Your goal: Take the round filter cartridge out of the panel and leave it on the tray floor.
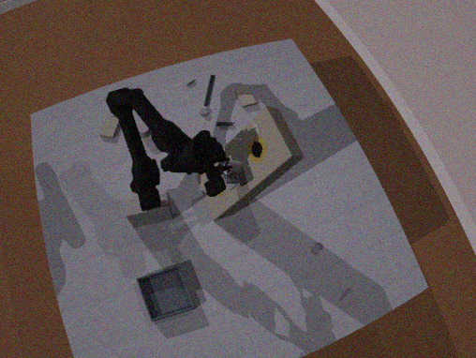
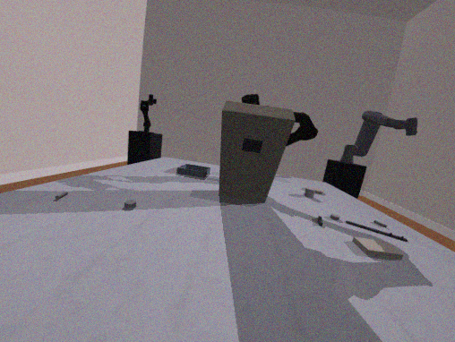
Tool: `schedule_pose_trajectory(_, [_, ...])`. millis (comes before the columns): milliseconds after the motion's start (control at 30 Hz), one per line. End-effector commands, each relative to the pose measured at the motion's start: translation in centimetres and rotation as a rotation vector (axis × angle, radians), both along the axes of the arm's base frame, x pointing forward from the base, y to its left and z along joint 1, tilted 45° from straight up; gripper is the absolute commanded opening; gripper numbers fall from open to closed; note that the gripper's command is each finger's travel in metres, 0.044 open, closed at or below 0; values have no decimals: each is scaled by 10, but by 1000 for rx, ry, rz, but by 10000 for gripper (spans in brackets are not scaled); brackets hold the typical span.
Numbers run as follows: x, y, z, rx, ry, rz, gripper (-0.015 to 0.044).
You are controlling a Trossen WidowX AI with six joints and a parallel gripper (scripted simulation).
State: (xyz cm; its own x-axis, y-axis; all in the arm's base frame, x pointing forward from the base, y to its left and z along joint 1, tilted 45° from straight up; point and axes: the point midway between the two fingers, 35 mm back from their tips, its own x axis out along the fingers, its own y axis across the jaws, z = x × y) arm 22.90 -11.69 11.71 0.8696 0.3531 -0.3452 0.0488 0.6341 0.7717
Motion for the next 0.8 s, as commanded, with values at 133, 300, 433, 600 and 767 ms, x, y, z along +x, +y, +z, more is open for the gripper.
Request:
schedule_pose_trajectory(133, [18, -30, 32, -5, -9, 3, 99])
schedule_pose_trajectory(300, [28, -47, 50, -5, -9, 3, 99])
schedule_pose_trajectory(433, [27, -56, 58, -8, -8, 4, 178])
schedule_pose_trajectory(600, [22, -86, 88, -16, -8, 3, 309])
schedule_pose_trajectory(767, [17, -97, 100, -19, -6, 8, 388])
